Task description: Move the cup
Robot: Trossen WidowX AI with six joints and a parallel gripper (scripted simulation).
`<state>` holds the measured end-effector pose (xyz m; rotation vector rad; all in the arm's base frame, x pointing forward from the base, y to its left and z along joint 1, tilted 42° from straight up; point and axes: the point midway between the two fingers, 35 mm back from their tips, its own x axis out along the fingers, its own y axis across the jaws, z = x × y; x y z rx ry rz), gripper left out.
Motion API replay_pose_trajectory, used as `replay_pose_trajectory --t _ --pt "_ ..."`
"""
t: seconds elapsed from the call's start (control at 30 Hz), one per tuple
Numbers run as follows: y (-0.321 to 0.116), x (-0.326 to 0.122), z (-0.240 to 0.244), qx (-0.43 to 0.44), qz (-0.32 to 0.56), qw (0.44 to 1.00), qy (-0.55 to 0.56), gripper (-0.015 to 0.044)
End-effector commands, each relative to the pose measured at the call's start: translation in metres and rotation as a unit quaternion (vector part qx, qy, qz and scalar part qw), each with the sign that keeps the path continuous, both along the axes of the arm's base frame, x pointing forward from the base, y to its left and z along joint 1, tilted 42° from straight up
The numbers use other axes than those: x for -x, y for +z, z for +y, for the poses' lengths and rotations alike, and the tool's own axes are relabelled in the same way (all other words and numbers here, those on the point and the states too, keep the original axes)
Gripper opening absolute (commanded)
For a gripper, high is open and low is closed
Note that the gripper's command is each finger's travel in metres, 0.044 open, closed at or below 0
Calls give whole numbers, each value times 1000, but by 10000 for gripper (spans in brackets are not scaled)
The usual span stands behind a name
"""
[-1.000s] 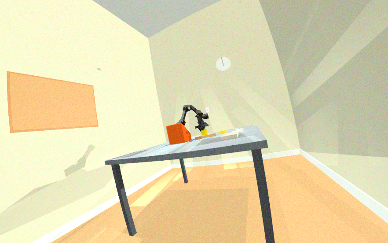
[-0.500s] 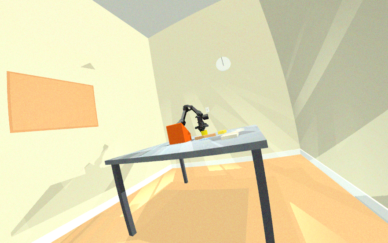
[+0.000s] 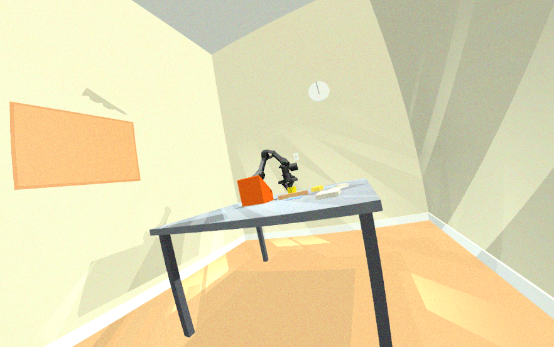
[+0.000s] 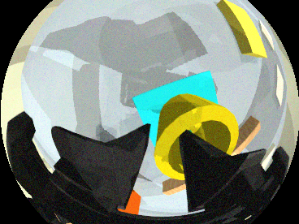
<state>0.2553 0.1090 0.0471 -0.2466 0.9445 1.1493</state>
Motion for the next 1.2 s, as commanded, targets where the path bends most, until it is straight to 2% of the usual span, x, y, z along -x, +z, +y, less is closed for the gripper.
replay_pose_trajectory --t 0.0,1.17 --pt "2 -1 -1 0 -2 1000 1 147" --pt "30 6 -34 3 2 1000 -1 147"
